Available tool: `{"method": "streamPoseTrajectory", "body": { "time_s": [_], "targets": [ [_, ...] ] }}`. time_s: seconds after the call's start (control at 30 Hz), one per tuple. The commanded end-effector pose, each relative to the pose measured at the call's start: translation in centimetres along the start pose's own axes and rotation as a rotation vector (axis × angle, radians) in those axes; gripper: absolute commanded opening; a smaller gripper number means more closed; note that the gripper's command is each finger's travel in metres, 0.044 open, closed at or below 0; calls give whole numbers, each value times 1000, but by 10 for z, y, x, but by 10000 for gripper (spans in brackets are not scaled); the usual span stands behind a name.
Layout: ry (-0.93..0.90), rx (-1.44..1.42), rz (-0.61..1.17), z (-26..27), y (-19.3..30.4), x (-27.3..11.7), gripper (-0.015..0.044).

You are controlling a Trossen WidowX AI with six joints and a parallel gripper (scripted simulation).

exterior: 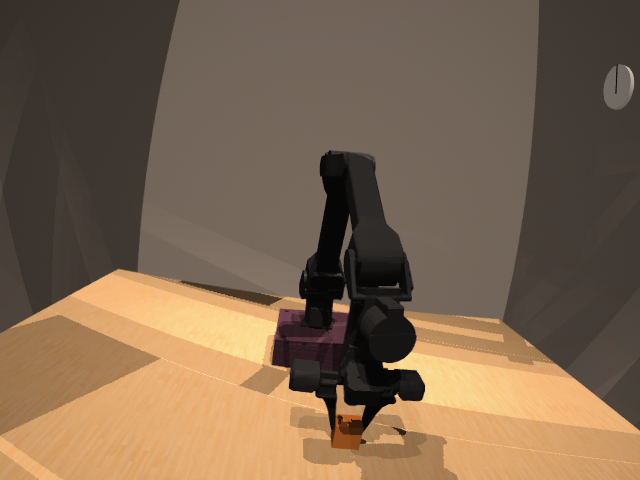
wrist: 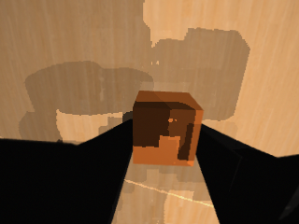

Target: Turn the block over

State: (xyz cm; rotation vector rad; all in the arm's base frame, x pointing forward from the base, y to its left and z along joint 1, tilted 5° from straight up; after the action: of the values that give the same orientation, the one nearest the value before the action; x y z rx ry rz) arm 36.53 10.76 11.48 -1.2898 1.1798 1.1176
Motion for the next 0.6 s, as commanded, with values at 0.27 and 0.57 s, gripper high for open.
{"method": "streamPoseTrajectory", "body": {
  "time_s": [0.27,0.57],
  "targets": [
    [-2,-3,0,0,0,-25,0],
    [-8,-4,-36,0,3,-27,0]
  ]
}}
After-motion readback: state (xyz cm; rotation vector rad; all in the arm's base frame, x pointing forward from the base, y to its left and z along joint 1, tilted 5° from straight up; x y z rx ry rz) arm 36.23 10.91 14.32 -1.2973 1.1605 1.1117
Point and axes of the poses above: the point midway between the two fingers, 35 mm back from their tips, its own x axis out along the fingers, its own z axis across the jaws, y = z × x, the point moved 10 cm from there along -x, back along the fingers, and after that the axes turned 9 degrees about x, right-handed, at the moved point
